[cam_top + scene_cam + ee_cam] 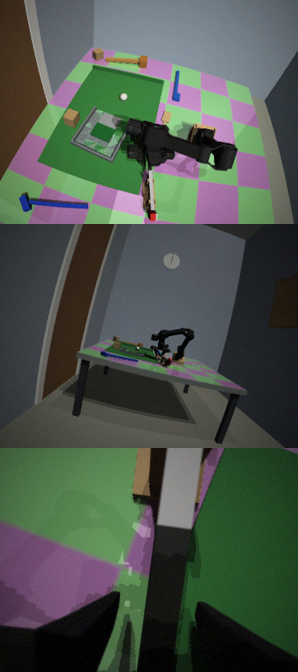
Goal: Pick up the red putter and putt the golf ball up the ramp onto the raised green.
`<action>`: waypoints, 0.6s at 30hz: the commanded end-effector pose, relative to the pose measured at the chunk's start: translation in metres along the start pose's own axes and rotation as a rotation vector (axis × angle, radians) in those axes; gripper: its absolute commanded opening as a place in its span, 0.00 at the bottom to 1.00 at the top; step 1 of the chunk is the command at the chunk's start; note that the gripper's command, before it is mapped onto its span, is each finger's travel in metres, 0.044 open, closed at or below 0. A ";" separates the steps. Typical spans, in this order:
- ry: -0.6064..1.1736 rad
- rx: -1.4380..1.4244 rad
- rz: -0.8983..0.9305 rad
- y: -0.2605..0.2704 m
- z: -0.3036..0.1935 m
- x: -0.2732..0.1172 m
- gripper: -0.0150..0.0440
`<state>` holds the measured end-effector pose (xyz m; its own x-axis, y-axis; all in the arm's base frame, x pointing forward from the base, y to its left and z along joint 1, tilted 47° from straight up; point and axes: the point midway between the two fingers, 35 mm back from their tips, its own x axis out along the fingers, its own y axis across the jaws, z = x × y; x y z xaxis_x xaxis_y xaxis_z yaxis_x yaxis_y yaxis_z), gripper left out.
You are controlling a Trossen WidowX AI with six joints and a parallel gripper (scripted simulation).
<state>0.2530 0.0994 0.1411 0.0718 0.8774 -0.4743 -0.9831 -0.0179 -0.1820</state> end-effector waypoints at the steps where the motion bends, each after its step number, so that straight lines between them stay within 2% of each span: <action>1: 0.000 -0.001 0.001 0.000 0.000 0.000 0.51; 4: 0.000 -0.001 0.001 0.000 0.000 0.000 0.38; 13: 0.001 -0.001 -0.001 0.000 0.000 -0.001 0.25; 18: 0.018 0.013 -0.026 -0.002 0.003 -0.018 0.25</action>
<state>0.2510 0.0934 0.1443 0.0748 0.8722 -0.4833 -0.9853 -0.0101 -0.1708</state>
